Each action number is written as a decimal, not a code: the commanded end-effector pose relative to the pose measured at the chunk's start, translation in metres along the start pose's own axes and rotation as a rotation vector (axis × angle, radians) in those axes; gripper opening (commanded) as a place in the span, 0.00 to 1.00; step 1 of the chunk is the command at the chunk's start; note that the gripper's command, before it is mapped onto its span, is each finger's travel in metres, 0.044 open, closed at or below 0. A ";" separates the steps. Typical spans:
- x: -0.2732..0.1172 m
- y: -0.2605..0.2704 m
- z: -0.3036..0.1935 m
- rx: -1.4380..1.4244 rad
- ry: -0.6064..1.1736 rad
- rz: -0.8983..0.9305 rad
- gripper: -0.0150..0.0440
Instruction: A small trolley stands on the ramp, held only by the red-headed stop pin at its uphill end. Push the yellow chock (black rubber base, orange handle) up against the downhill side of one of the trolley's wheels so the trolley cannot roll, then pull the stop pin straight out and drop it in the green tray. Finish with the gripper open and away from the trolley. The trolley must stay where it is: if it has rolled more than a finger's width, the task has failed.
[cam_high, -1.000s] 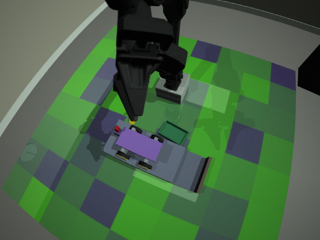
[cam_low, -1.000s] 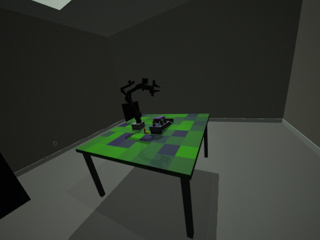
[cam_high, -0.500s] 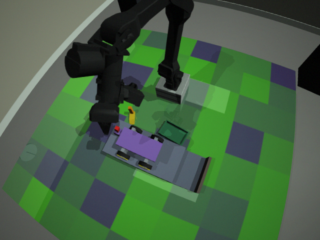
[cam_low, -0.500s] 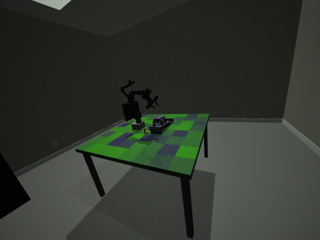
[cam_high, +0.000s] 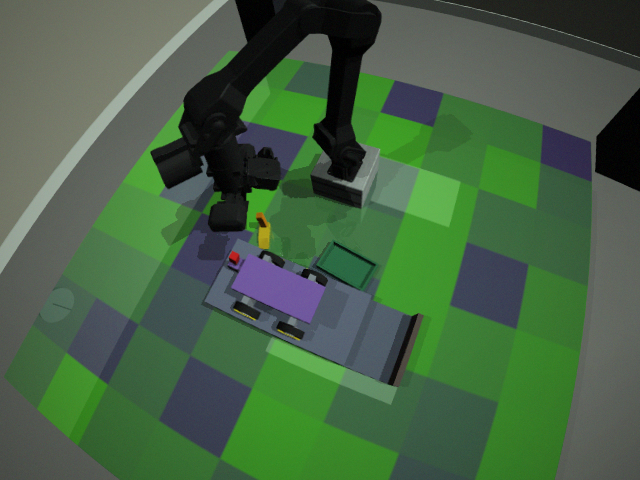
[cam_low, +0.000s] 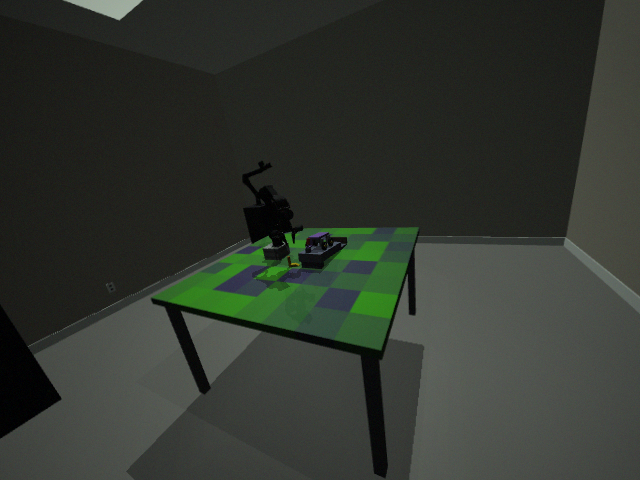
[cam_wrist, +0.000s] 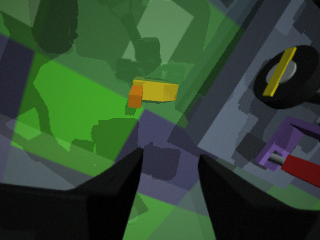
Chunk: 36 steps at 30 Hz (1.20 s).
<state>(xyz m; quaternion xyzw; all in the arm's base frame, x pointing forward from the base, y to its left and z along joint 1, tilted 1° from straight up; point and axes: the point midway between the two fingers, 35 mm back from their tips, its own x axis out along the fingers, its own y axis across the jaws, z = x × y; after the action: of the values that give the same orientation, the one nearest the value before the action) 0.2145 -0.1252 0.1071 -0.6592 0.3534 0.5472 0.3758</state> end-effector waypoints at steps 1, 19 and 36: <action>0.015 0.029 0.011 0.011 -0.079 0.087 0.58; 0.058 0.033 0.015 0.011 -0.079 0.087 0.58; 0.078 0.035 0.016 0.011 -0.079 0.087 0.58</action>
<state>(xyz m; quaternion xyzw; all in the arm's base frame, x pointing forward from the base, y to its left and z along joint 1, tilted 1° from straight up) 0.1895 -0.1315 0.0310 -0.6201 0.3695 0.5843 0.3709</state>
